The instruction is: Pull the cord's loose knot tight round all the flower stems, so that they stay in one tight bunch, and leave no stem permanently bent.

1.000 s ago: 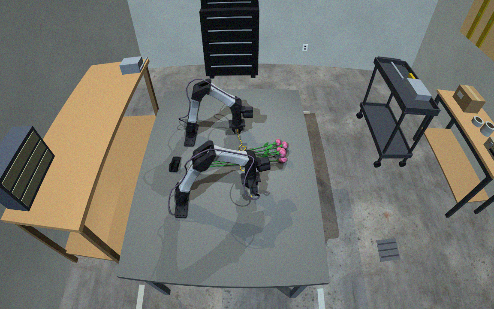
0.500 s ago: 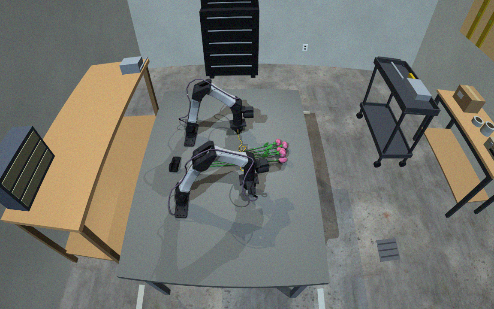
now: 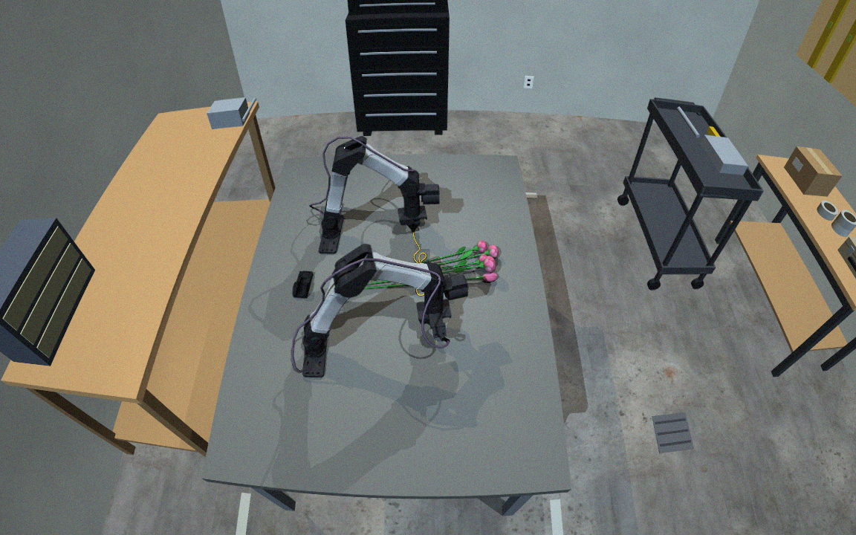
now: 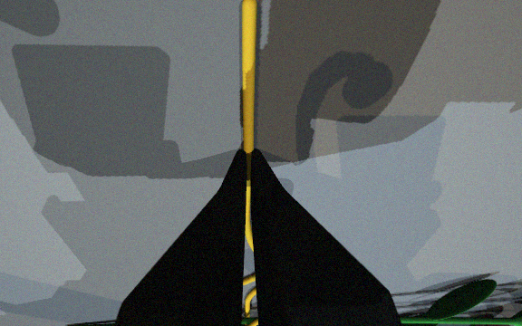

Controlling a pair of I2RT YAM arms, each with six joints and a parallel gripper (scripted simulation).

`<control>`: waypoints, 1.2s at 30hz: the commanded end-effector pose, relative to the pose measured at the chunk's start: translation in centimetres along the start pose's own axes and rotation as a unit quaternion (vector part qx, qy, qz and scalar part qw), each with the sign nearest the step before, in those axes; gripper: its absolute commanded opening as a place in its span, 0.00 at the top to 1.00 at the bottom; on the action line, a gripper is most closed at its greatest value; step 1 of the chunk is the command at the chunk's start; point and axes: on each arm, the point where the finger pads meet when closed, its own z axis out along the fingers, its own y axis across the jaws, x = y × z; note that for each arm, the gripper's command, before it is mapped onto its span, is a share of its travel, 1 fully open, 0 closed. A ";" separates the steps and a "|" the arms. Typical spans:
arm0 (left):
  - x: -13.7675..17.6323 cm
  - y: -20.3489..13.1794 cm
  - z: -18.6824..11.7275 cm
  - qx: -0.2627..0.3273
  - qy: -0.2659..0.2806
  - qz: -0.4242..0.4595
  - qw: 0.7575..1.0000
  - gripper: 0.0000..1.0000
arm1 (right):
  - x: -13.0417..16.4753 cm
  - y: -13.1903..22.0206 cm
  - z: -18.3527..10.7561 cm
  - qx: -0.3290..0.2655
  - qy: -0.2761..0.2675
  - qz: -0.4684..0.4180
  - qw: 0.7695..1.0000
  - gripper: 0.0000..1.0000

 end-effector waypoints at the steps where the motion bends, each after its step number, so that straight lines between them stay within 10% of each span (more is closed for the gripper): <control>1: 0.3 0.1 0.7 0.001 0.003 0.005 1.000 1.00 | 0.2 -0.1 0.7 -0.003 0.002 0.000 1.000 1.00; 36: -0.1 -0.3 -14.7 0.002 0.003 0.005 1.000 1.00 | -0.1 0.3 -14.0 0.005 0.001 -0.001 1.000 1.00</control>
